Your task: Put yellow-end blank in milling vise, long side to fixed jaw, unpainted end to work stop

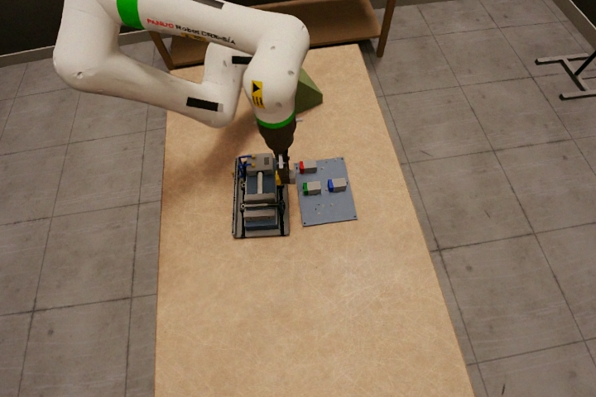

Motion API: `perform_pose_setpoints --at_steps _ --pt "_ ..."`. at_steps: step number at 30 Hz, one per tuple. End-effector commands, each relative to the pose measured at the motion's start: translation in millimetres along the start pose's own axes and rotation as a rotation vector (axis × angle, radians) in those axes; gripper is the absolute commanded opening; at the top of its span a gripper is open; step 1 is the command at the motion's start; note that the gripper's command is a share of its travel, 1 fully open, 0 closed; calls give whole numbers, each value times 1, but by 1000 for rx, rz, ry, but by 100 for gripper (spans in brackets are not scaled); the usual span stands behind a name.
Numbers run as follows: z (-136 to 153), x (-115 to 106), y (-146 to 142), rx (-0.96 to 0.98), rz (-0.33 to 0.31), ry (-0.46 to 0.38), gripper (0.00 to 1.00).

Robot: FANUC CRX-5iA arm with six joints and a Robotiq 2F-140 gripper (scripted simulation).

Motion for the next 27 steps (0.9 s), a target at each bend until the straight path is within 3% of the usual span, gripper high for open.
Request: perform_pose_setpoints --at_steps 1,27 --pt "-15 0 -6 -1 -1 -1 10" --pt "-75 1 -28 0 -2 -1 10"
Point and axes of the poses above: the point where the finger pads meet when closed, its own x axis out along the fingers, its own y axis across the jaws, z = x × y, the point moved 4 cm from there along -x, back along the fingers, and after that the axes turned 14 degrees about -x, right-handed, at the moved point
